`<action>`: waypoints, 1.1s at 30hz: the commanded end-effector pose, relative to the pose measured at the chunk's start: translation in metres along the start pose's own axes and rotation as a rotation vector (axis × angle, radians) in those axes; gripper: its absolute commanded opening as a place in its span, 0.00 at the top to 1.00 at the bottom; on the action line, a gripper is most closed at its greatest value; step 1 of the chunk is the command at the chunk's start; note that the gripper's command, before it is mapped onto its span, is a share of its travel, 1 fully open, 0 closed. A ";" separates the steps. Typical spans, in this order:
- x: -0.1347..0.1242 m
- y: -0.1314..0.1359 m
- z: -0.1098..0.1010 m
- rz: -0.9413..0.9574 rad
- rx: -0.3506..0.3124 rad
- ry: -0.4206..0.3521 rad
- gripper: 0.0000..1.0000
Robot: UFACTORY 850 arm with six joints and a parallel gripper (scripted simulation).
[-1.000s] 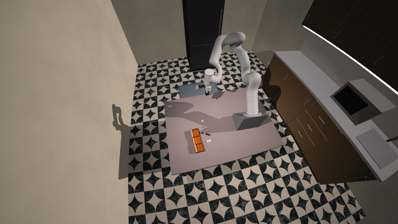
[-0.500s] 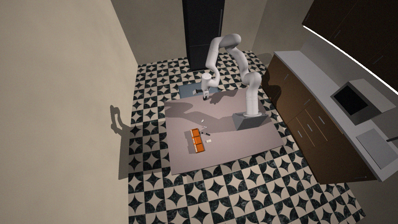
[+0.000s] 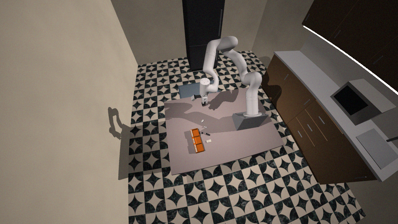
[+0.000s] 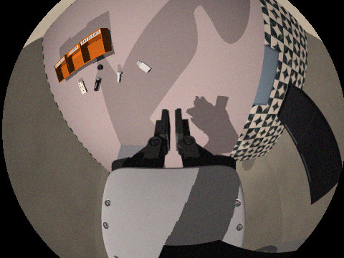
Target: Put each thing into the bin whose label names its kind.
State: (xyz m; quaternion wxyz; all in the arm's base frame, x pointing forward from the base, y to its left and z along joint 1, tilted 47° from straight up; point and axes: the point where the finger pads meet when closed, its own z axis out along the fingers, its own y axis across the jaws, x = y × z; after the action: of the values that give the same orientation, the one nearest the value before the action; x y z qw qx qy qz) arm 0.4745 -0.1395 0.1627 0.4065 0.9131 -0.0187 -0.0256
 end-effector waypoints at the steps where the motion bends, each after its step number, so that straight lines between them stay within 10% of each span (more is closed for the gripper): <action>1: 0.007 -0.014 -0.001 -0.002 0.009 0.000 0.93; 33: 0.028 -0.172 0.005 -0.012 0.023 -0.007 0.93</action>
State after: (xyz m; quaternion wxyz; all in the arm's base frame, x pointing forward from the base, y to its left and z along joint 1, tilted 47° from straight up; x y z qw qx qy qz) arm 0.5021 -0.0404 0.0440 0.3960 0.9176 -0.0148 -0.0313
